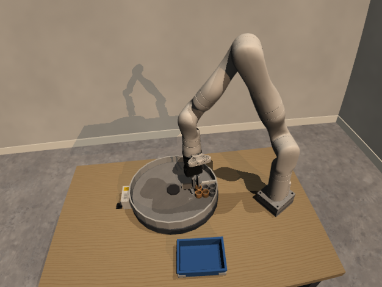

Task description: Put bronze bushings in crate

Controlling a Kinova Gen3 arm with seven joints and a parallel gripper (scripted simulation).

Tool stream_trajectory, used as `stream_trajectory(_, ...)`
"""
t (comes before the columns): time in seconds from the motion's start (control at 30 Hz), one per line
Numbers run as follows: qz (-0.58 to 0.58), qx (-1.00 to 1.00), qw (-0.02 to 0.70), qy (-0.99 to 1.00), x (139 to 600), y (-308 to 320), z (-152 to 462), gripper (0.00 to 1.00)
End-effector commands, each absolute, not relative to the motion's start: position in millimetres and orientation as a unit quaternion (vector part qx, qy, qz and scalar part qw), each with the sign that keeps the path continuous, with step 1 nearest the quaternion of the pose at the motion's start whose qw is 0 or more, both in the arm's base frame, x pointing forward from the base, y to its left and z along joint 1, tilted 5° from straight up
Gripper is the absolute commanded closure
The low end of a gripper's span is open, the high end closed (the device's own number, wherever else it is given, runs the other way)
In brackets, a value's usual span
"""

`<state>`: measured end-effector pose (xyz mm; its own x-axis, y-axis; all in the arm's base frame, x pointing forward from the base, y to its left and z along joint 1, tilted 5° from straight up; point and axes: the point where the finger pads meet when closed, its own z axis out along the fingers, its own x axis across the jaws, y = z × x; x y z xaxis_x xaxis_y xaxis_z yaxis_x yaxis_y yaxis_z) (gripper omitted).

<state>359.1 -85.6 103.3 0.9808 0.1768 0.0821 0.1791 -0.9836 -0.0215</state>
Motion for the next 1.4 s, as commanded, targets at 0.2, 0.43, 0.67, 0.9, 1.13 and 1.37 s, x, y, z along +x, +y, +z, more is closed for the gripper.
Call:
stream_trajectory(0.2, -0.041, -0.995, 0.014, -0.089, 359, -86, 104, 0.60)
stream_trajectory(0.43, -0.041, -0.995, 0.014, -0.089, 359, -86, 104, 0.60)
stream_trajectory(0.67, -0.041, -0.995, 0.014, -0.089, 359, -86, 104, 0.60)
stream_trajectory(0.9, -0.041, -0.995, 0.014, -0.089, 359, -86, 104, 0.60)
stream_trajectory(1.13, -0.041, -0.995, 0.014, -0.089, 359, -86, 104, 0.60)
stream_trajectory(1.37, -0.040, -0.995, 0.014, -0.089, 360, -86, 92, 0.60)
